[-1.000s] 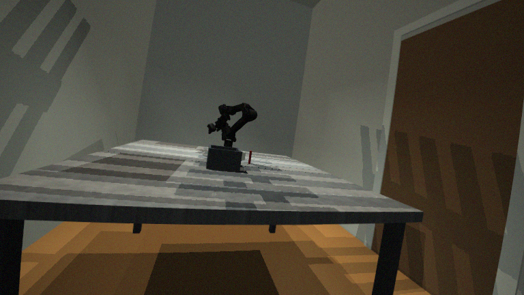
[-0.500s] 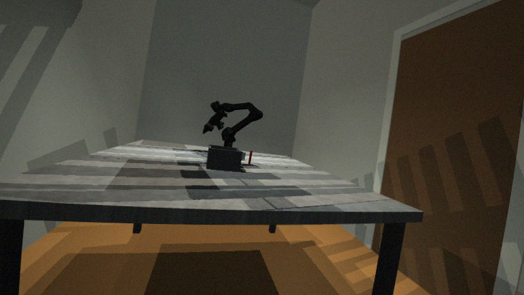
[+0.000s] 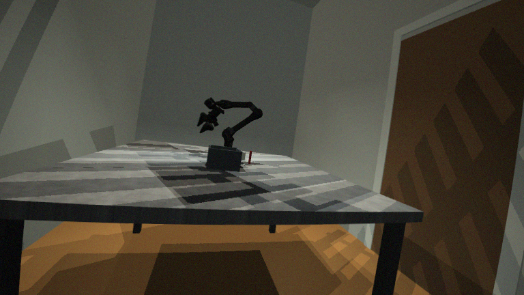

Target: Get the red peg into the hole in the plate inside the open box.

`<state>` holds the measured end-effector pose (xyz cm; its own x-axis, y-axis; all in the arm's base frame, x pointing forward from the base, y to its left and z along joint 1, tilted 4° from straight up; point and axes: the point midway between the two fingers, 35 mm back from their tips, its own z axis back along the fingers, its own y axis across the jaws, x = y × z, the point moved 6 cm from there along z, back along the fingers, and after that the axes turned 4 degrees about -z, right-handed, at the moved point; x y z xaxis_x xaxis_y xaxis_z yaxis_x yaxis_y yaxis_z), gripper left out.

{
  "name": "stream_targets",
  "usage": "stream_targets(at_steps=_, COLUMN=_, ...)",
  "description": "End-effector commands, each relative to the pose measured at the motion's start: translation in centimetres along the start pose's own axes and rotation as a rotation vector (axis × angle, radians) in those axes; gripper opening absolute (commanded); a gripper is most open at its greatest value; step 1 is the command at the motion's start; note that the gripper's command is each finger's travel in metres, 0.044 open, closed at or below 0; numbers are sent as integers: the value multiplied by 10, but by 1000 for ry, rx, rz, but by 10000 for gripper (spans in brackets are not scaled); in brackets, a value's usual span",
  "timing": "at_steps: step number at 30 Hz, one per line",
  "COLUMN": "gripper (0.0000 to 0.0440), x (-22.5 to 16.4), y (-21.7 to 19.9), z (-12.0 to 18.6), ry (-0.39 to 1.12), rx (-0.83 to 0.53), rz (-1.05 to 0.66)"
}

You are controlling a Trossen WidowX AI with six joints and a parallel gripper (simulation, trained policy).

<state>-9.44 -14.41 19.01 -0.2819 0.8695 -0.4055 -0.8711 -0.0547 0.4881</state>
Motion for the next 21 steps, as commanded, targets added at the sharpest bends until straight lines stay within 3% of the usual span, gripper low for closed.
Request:
stream_targets(at_steps=1, gripper=440, x=-15, y=-11, z=3, ry=27, rx=-49, rz=146)
stream_targets(at_steps=21, gripper=440, x=-70, y=-78, z=37, ry=222, rx=-228, rz=795)
